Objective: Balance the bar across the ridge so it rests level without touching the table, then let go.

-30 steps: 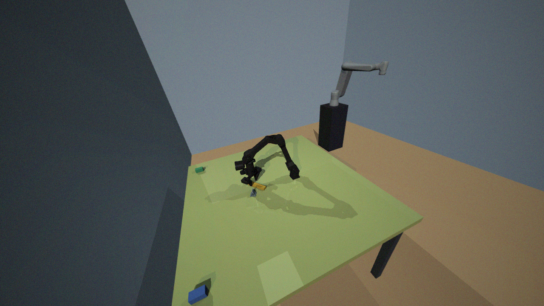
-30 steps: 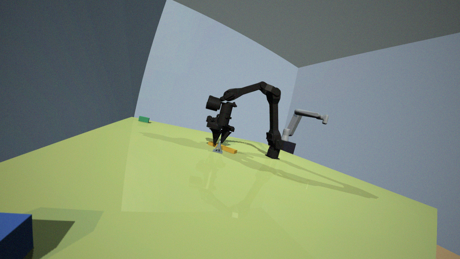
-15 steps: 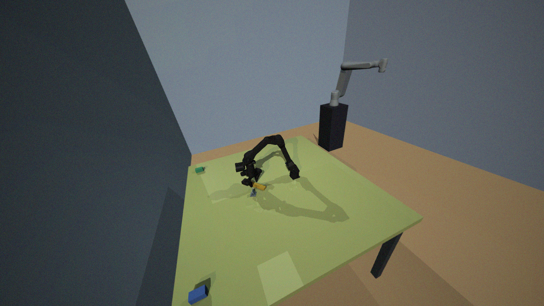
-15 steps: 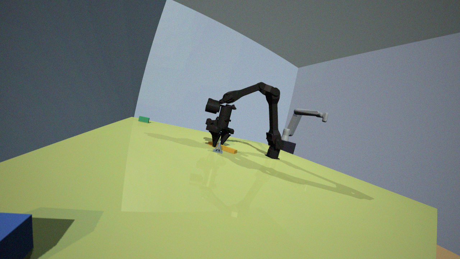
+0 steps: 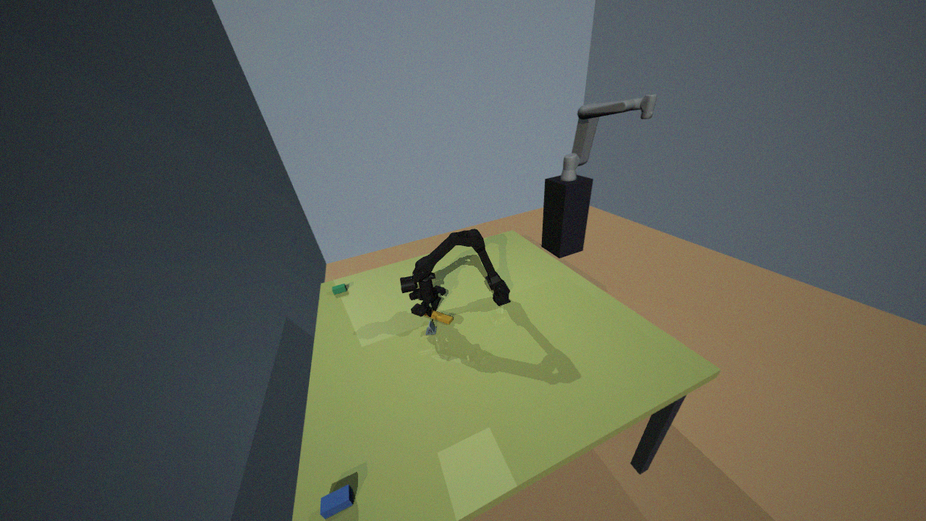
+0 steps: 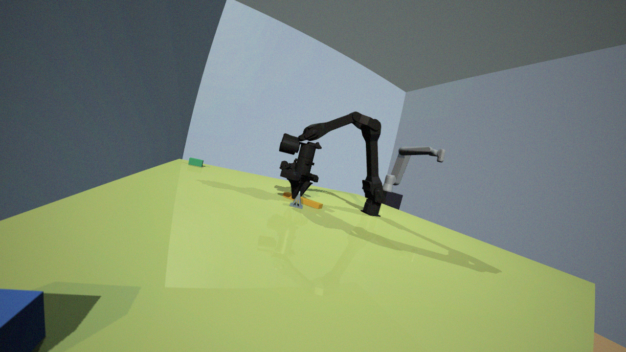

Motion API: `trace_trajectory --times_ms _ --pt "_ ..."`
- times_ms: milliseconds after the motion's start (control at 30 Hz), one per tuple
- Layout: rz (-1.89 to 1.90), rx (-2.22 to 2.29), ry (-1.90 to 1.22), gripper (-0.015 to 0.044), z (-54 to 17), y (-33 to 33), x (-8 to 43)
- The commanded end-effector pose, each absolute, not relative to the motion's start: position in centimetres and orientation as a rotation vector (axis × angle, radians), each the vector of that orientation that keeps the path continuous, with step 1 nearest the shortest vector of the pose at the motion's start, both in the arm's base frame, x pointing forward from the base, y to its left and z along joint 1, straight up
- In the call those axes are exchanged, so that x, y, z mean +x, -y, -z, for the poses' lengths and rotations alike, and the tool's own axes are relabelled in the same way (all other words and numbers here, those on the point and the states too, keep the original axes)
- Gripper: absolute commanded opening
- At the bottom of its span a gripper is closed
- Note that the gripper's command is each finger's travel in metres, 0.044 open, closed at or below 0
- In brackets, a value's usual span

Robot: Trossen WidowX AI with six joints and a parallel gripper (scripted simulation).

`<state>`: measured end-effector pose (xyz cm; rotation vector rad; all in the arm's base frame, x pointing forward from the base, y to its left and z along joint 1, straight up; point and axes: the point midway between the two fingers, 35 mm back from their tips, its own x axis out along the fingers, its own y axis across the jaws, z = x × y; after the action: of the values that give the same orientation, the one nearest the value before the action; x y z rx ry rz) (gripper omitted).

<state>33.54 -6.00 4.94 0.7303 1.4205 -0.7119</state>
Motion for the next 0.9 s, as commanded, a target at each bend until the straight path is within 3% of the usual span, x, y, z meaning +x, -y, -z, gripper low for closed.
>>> trace_trajectory --times_ms 0,67,200,867 --pt "0.712 0.730 -1.420 0.0118 -4.9 6.0 33.5" --pt "0.712 0.730 -1.420 0.0104 -4.9 6.0 33.5" --pt "0.712 0.730 -1.420 0.0000 -5.6 6.0 33.6" --pt "0.711 0.726 -1.420 0.0000 -10.7 6.1 33.8"
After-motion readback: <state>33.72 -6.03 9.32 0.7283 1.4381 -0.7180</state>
